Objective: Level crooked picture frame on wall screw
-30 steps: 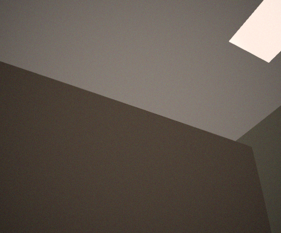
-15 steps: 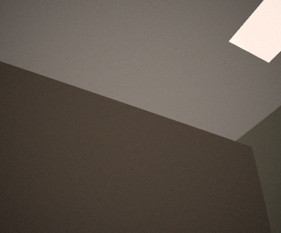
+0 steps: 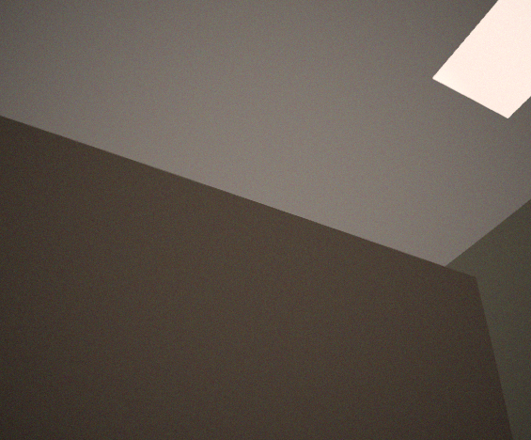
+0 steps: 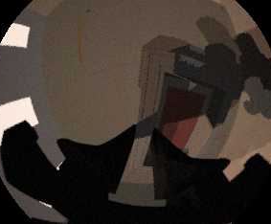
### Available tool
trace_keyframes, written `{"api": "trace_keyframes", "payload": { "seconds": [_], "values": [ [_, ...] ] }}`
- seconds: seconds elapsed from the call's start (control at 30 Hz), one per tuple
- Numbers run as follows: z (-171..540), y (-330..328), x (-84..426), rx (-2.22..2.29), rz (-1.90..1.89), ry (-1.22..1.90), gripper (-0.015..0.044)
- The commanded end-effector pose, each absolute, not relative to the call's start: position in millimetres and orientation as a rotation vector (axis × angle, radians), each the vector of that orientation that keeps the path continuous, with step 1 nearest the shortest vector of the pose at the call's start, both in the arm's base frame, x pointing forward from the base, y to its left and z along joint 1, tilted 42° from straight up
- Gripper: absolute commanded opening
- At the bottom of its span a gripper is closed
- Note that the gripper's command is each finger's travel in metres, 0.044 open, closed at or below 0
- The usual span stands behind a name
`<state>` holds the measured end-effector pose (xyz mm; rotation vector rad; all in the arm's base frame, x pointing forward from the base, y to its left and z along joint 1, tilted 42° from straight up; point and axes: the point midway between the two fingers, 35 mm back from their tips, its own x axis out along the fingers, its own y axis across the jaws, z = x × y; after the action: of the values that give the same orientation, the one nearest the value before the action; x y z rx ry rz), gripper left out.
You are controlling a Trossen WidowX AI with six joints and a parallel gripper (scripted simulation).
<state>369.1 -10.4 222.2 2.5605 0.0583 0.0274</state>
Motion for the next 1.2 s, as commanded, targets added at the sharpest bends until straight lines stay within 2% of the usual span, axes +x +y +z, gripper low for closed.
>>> {"api": "trace_keyframes", "payload": {
  "seconds": [0.0, 1.17],
  "values": [
    [222.0, -9.9, 369.1, 2.522, 0.028, 0.057, 0.0],
    [221.4, -8.1, 369.1, 2.323, 0.03, 0.051, 0.0]
  ]
}}
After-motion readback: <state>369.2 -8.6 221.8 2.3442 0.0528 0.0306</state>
